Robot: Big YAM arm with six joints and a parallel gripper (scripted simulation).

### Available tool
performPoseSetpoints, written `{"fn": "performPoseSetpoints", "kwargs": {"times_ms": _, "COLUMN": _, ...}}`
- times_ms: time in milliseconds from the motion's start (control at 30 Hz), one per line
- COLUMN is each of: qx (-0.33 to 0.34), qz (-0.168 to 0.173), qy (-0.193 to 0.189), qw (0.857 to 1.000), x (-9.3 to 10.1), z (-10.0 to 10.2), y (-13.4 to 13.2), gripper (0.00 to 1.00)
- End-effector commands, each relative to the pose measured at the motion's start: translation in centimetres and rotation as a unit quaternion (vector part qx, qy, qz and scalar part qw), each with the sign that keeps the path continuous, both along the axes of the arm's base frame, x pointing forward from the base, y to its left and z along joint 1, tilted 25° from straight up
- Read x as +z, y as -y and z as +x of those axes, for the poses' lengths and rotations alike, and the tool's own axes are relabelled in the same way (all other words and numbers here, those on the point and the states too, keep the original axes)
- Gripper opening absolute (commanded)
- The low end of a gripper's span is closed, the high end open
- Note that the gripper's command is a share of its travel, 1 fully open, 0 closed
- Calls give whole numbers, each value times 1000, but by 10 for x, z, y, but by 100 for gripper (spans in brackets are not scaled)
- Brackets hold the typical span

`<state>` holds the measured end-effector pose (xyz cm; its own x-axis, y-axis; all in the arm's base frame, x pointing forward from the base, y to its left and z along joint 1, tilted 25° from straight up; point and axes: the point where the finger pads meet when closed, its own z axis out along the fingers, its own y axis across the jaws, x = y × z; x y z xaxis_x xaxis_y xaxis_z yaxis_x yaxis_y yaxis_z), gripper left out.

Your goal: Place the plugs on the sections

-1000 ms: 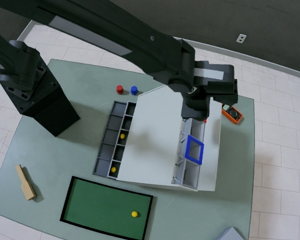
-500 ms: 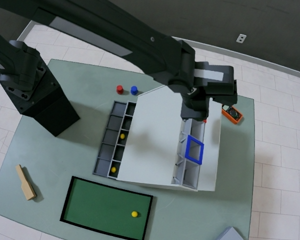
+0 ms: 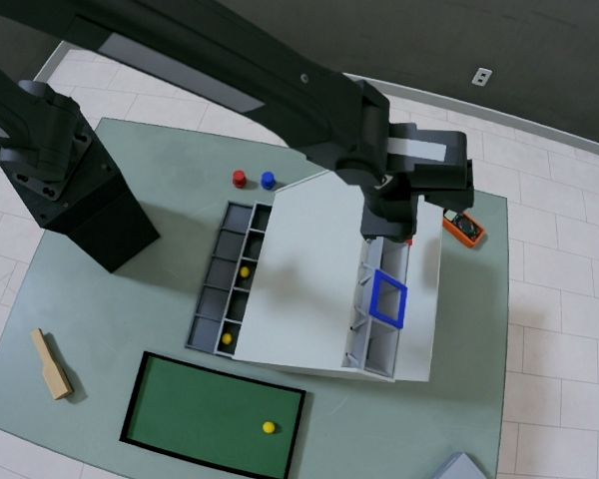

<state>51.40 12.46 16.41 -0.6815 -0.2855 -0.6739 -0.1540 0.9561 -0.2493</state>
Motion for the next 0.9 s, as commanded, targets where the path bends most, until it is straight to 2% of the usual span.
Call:
{"fn": "performPoseSetpoints", "kwargs": {"times_ms": 0, "qx": -2, "qz": 3, "qy": 14, "qw": 1000, "x": 17, "z": 16, "y": 0, "gripper": 0}}
{"fn": "performPoseSetpoints", "kwargs": {"times_ms": 867, "qx": 4, "qz": 4, "qy": 7, "qw": 1000, "x": 17, "z": 16, "y": 0, "gripper": 0}}
